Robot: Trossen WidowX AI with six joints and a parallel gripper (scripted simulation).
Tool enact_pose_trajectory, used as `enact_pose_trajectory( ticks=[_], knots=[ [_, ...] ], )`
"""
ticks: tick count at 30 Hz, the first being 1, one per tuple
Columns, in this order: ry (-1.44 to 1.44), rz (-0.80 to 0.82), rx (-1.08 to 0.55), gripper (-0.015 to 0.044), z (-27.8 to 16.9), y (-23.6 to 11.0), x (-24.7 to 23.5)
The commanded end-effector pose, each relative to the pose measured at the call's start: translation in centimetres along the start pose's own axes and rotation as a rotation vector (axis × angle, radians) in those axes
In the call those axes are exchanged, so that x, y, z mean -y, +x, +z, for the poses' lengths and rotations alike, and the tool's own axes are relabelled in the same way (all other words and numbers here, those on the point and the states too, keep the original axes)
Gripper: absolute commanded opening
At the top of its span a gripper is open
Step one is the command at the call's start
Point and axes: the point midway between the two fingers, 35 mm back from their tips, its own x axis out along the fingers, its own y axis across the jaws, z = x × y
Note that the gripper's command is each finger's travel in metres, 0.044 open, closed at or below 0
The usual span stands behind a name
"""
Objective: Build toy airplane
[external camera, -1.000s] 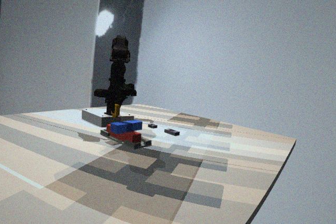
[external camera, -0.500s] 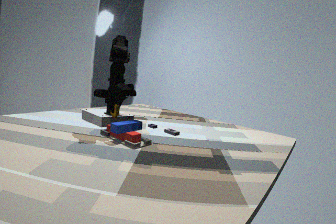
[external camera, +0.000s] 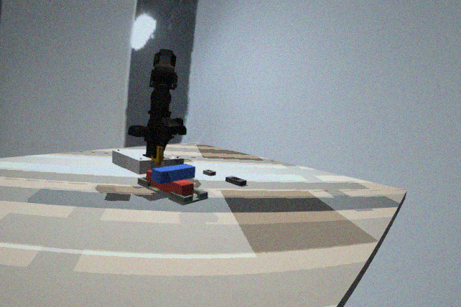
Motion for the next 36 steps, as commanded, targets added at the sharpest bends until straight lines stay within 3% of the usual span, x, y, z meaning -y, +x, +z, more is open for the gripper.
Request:
enact_pose_trajectory(
  ticks=[1,22,26,28,31,36],
  knots=[
    [-0.003,0.001,-0.009,0.0065,-0.2,0.8,0.0],
    [-0.006,0.002,-0.003,0.0078,-0.1,2.9,-0.1],
    [-0.006,0.002,-0.003,0.0052,-0.1,2.9,-0.1],
    [-0.006,0.002,-0.003,0.0,-0.1,2.9,-0.1],
    [-0.006,0.002,-0.003,0.0,-0.1,2.9,-0.1],
    [-0.006,0.002,-0.003,0.0131,-0.1,2.9,-0.1]
  ],
)
